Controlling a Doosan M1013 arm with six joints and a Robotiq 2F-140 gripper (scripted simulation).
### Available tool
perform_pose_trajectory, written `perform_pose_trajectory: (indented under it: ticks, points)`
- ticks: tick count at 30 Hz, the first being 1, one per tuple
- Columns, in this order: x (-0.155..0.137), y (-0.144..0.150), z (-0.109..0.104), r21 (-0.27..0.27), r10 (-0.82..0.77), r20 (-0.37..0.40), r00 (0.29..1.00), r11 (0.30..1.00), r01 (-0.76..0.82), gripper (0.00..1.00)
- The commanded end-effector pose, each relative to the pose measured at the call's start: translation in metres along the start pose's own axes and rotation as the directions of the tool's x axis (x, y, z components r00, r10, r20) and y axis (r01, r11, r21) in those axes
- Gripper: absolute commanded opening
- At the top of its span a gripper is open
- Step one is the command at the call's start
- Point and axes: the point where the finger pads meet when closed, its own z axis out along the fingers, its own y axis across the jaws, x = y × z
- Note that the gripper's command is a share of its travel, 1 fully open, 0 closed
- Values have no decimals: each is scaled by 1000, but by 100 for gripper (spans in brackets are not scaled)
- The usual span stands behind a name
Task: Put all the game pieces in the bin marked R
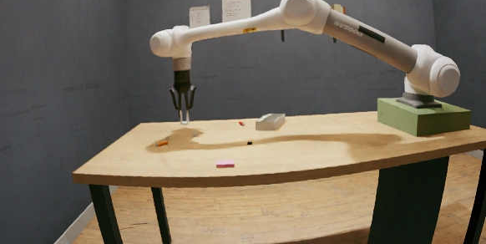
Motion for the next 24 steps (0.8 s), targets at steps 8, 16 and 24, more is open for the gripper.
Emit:
perform_pose_trajectory:
  ticks: [8,16,24]
  points:
    - [0,-1,-29,2,0,-1,1000,1000,0,21]
    - [0,-1,-42,2,0,-1,1000,1000,0,21]
    - [0,-1,-42,2,0,-1,1000,1000,0,21]
